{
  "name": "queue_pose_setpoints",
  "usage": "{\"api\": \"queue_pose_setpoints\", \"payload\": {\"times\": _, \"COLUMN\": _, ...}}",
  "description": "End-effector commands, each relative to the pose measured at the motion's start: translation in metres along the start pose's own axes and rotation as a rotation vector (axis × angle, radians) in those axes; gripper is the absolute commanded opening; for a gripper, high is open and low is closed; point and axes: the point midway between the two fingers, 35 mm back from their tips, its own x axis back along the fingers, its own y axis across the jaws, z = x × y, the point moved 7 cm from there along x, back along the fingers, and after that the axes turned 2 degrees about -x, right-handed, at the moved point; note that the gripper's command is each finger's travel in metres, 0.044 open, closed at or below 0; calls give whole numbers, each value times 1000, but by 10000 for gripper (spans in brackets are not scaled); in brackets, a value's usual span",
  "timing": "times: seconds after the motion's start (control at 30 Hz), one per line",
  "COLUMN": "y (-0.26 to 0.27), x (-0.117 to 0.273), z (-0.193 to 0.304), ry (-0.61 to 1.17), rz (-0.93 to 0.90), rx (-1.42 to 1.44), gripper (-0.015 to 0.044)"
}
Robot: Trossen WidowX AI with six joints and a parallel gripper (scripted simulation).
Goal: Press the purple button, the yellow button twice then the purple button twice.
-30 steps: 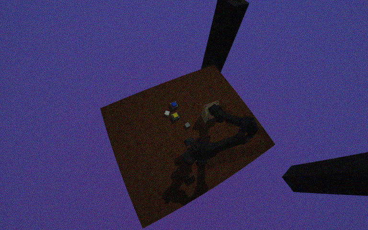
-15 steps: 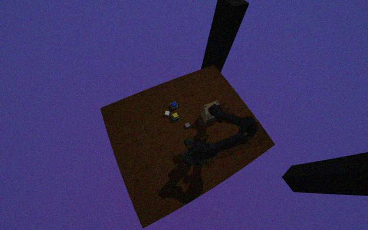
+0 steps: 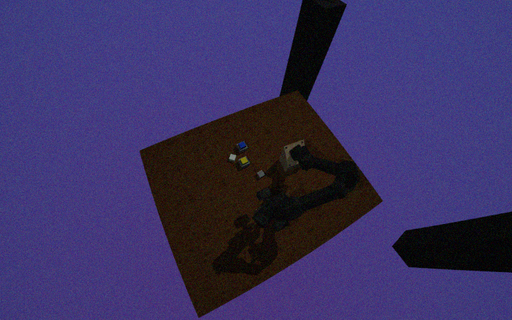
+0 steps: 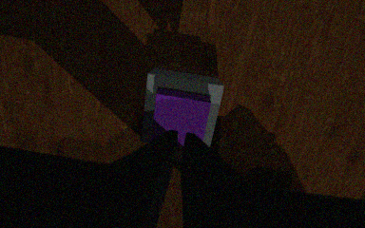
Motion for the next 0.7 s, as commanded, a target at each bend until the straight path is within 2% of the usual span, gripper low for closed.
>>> {"api": "queue_pose_setpoints", "payload": {"times": 0.0, "y": 1, "x": -5, "z": 0, "ry": 2, "rz": -4, "rx": 1, "gripper": 20}}
{"api": "queue_pose_setpoints", "payload": {"times": 0.67, "y": 1, "x": -30, "z": 1, "ry": 2, "rz": -5, "rx": 1, "gripper": 20}}
